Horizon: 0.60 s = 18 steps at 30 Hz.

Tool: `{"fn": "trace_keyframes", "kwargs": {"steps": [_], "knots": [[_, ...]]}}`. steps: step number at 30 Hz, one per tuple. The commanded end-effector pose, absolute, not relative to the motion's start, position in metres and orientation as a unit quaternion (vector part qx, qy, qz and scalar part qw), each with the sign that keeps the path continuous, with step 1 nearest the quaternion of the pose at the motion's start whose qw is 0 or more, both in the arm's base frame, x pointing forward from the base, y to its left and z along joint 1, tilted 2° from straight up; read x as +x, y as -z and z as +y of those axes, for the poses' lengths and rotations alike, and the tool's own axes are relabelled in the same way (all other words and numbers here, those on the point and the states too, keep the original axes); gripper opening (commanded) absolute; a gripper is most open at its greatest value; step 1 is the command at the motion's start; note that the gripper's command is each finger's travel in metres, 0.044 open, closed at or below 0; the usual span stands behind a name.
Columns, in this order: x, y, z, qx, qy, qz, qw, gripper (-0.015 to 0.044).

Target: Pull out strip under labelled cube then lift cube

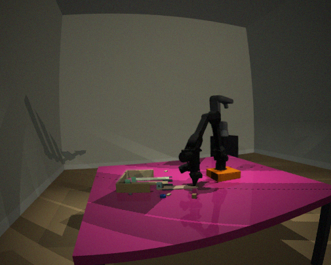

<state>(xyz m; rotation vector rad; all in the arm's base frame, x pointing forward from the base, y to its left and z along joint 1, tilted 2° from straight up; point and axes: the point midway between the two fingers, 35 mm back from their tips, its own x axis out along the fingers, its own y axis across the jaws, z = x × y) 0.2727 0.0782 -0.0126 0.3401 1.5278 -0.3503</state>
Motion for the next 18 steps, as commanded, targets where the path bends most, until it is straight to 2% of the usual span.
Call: {"fn": "trace_keyframes", "kwargs": {"steps": [1, 13, 18], "knots": [[0.265, 0.016, 0.08, 0.152, 0.157, 0.693, 0.687, 0.0], [0.274, -0.03, 0.078, 0.152, 0.157, 0.693, 0.687, 0.0], [0.297, -0.029, 0.067, 0.184, 0.19, 0.684, 0.68, 0.0131]]}}
